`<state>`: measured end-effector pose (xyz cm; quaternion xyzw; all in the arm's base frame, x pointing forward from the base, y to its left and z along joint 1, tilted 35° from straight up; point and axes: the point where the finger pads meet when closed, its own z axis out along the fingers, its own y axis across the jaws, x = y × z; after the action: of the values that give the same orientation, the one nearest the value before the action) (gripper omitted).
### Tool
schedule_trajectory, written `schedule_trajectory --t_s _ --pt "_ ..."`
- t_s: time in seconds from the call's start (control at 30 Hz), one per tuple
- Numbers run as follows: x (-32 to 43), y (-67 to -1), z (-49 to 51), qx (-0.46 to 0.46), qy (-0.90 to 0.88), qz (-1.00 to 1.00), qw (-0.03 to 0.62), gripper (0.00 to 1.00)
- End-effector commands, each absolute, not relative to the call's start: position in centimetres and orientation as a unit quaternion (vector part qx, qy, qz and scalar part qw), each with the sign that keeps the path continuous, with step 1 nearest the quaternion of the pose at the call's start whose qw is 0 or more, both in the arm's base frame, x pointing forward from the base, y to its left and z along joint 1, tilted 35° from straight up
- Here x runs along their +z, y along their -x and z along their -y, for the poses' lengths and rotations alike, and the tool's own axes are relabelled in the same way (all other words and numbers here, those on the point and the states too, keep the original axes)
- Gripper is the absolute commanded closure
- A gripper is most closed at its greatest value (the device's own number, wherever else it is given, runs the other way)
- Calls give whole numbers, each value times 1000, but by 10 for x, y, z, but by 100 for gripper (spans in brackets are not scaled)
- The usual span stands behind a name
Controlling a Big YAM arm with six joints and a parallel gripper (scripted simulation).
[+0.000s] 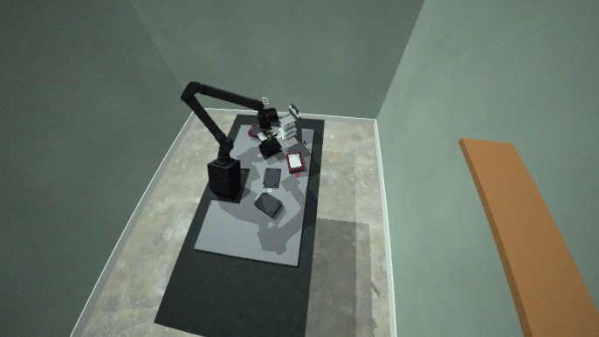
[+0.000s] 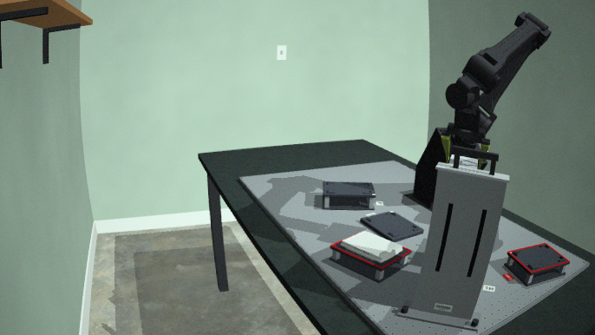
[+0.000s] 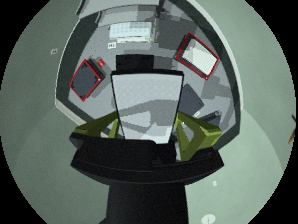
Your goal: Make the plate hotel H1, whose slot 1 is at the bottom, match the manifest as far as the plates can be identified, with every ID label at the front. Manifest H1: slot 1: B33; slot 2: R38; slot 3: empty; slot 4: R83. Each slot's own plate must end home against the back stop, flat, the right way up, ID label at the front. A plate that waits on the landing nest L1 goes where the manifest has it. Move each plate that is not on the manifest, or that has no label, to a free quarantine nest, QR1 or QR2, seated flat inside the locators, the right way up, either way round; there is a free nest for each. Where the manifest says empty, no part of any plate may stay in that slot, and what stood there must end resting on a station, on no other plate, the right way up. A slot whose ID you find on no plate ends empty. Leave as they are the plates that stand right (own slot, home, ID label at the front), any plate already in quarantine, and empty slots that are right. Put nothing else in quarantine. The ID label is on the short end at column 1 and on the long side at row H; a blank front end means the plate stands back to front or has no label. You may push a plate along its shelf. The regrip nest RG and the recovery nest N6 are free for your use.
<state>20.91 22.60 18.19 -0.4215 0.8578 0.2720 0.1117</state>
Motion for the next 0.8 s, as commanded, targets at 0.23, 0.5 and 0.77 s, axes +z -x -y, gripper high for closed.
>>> schedule_trajectory --t_s 0.23,0.5,0.77 --pt "223 -202 -251 285 397 -861 140 14" --pt "218 -184 -262 285 395 -864 128 14" --pt "217 -191 -278 289 396 -861 137 14"
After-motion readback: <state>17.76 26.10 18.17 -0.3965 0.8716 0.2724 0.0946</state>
